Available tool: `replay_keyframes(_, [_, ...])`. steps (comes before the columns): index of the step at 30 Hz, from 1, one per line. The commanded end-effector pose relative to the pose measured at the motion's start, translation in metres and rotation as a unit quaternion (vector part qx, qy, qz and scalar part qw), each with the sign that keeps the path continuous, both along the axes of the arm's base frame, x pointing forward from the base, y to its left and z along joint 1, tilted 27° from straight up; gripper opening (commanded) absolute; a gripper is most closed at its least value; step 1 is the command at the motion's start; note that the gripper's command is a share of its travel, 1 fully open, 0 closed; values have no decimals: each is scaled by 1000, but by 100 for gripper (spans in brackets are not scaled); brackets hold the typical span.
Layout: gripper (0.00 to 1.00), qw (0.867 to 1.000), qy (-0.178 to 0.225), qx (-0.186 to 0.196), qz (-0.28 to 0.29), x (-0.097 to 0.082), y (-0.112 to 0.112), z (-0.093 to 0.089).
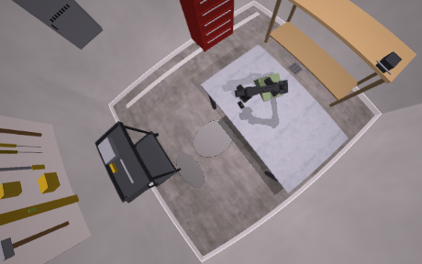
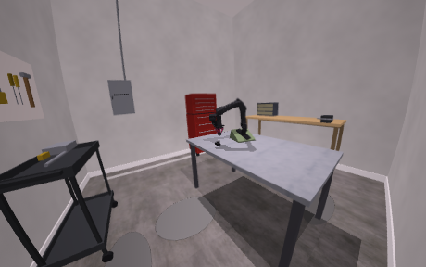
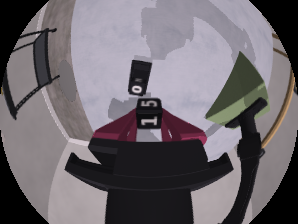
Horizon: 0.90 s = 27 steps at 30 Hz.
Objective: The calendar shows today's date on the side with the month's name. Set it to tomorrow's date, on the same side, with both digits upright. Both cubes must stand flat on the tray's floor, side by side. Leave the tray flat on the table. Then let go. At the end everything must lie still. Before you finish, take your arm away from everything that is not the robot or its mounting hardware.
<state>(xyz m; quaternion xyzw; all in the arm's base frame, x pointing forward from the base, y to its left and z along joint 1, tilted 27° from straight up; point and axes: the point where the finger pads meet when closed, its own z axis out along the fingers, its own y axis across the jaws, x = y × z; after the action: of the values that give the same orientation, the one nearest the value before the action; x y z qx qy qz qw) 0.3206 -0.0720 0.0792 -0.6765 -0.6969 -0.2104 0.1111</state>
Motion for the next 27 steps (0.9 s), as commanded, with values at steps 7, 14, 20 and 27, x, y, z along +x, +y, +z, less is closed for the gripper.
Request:
replay_keyframes(7, [26,976,-105,-36,189,-23,32,18])
replay_keyframes(14, [26,941,-157,-52,294,-42,55,21])
replay_keyframes(20, [26,904,-196,-63,374,-58,71,22])
replay_keyframes(27, [26,902,-198,-64,378,-59,72,22])
